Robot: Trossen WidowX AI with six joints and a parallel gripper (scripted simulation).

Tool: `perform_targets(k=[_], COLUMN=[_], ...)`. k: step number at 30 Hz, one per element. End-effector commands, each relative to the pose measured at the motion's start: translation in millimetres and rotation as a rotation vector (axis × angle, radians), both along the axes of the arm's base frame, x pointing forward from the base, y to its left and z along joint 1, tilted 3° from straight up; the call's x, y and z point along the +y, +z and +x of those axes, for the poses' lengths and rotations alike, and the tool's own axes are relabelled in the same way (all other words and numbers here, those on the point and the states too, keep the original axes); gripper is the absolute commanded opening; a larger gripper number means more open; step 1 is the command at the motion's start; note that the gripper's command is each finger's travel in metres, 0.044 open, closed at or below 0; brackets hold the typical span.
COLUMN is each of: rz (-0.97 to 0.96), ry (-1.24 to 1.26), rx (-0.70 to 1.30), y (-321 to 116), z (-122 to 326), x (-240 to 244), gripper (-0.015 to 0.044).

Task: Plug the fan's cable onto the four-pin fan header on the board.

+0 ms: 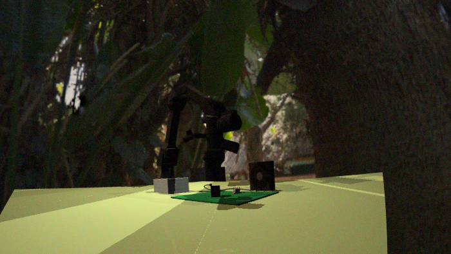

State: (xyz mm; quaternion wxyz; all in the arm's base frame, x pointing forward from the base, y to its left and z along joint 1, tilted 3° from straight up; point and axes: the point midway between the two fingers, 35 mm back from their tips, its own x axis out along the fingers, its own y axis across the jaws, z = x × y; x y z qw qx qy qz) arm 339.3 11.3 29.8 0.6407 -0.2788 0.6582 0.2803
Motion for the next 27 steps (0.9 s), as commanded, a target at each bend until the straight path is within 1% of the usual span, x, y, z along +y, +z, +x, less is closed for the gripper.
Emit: perform_targets(k=[1, 27], rz=[-0.004, -0.004], ry=[-0.002, -0.002], rx=[-0.007, -0.007], y=[-4, -47], z=[0, -1], x=[-1, -1], gripper=[0.0440, 0.0440])
